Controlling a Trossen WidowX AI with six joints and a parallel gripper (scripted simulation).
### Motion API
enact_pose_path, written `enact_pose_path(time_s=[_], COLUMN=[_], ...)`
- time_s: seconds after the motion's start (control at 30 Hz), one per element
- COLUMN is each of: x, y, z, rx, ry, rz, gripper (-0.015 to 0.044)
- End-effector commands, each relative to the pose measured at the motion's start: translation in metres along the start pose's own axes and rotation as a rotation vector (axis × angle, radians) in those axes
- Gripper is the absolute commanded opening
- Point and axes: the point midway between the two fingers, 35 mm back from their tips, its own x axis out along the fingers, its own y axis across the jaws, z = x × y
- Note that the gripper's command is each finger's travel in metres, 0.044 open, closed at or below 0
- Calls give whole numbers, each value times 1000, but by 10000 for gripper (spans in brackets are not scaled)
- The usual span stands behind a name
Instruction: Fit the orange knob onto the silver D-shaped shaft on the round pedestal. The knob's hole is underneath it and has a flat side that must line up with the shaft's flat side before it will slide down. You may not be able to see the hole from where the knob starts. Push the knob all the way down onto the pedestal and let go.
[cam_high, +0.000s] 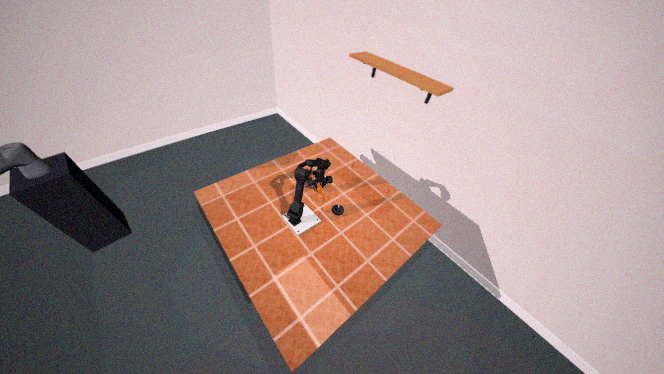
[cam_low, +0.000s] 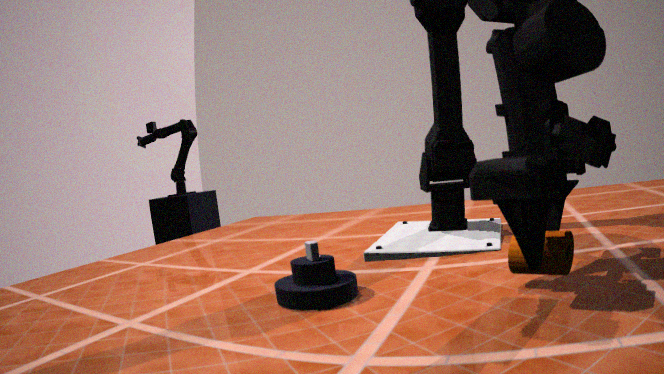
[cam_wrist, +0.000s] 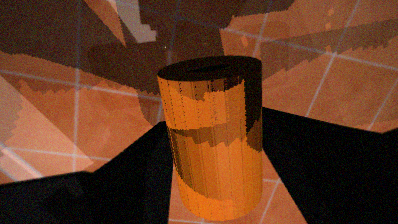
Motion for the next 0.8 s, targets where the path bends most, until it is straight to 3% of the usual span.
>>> enact_pose_path(time_s=[0.0, 0.3, 0.77], x=[-1, -1, -1], y=[0, 0, 0], z=[0, 0, 0], rx=[121, 225, 688], ry=[2, 2, 1], rz=[-2, -2, -3], gripper=[179, 179, 179])
